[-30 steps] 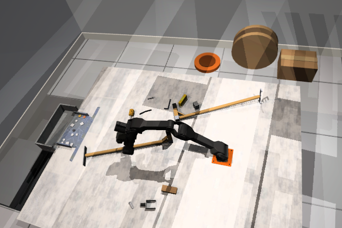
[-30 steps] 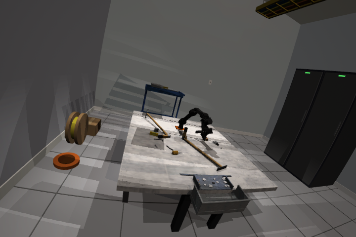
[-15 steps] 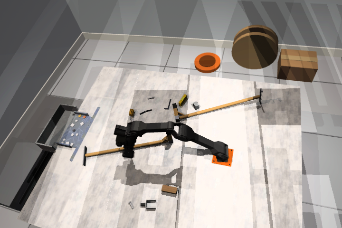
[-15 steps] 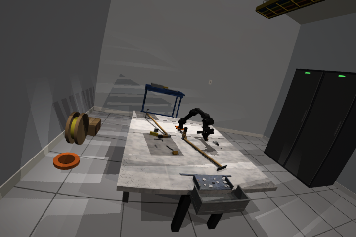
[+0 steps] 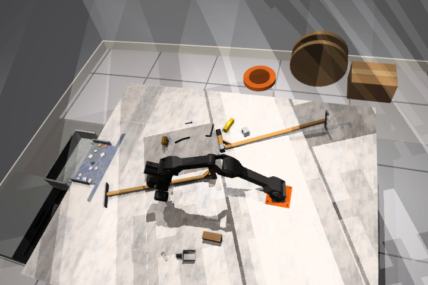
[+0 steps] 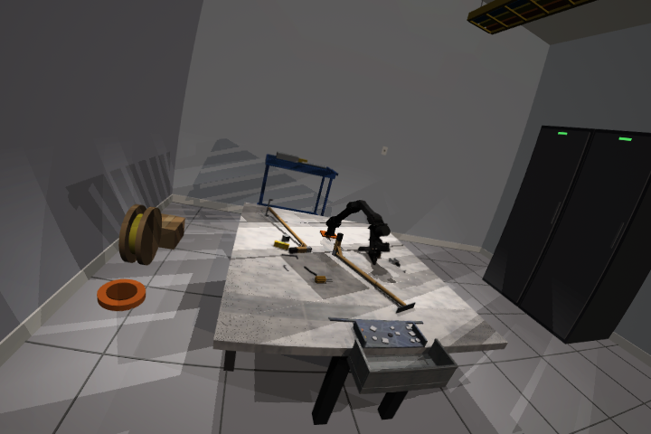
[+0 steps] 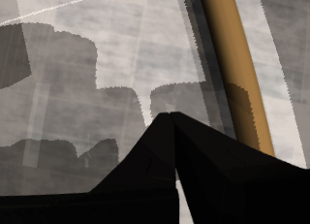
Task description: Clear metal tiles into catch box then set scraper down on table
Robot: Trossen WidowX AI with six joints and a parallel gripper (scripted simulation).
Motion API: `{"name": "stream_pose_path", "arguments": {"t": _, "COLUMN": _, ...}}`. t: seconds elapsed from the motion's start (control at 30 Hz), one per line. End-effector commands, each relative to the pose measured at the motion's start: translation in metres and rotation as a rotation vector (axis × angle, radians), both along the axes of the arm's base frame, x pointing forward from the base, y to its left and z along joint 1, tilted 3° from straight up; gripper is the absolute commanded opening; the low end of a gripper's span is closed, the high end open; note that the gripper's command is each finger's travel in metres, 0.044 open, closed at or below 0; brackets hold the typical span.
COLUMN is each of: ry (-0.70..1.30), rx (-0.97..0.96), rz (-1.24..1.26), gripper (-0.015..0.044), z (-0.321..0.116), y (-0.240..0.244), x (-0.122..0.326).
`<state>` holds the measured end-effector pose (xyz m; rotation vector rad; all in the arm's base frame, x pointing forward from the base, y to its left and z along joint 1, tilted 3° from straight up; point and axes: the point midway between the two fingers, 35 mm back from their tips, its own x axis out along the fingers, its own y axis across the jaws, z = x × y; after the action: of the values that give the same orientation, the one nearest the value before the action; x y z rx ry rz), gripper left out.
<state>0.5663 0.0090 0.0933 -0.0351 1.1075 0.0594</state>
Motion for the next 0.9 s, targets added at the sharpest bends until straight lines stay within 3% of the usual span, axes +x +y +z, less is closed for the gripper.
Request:
{"name": "stream_pose_path", "arguments": {"t": 0.0, "ry": 0.008, "rx": -0.003, "rz": -0.012, "gripper": 0.0000, "z": -0.010, "y": 0.000, "x": 0.000}}
{"name": "stream_pose_path", "arguments": {"t": 0.87, "ry": 0.040, "rx": -0.001, "rz": -0.047, "gripper": 0.0000, "z": -0.062, "y": -0.003, "x": -0.003}}
